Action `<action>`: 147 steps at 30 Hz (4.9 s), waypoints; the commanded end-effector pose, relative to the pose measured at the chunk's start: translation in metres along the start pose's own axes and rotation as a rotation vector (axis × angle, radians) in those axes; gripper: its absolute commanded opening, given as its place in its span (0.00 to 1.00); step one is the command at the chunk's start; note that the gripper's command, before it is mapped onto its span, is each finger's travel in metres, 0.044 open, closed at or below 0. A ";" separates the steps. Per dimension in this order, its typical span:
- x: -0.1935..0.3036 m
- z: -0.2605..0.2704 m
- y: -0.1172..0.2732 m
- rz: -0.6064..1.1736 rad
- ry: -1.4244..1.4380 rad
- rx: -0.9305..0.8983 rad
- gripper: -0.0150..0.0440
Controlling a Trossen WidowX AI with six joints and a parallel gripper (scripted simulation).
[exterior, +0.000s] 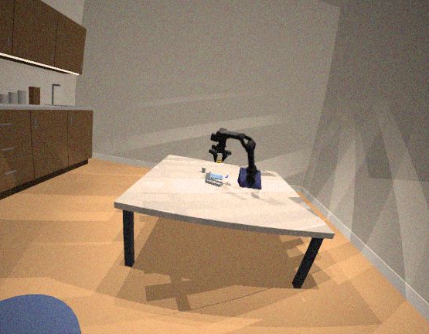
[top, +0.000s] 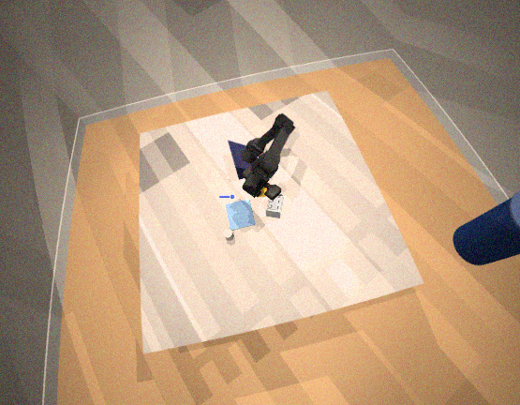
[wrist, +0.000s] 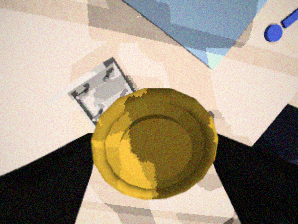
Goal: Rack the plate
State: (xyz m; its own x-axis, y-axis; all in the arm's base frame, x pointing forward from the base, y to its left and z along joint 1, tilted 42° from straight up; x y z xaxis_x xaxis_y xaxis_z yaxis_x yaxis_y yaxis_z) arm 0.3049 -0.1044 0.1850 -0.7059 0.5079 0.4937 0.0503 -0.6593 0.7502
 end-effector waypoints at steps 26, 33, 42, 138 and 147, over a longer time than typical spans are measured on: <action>0.122 0.001 -0.015 0.030 -0.995 -0.015 0.25; 0.125 0.001 -0.016 0.031 -1.018 -0.015 0.25; 0.128 0.001 -0.039 -0.116 -0.894 0.086 0.25; 0.212 -0.035 -0.188 -1.541 0.434 -0.200 0.25; 0.207 -0.032 -0.201 -1.538 0.436 -0.196 0.25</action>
State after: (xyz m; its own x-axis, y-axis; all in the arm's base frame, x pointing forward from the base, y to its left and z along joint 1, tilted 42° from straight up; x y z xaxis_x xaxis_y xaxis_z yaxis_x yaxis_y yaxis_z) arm 0.1243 0.1132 0.1268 -0.1360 0.5632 -0.8151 -0.9243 0.2241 0.3090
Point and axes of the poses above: the point midway between the two fingers, 35 mm back from their tips, its own y axis back along the fingers, its own z axis across the jaws, x = y × z, the point moved 9 cm from there along y, back along the fingers, and after that the axes turned 9 degrees about y, right-handed, at the moved point
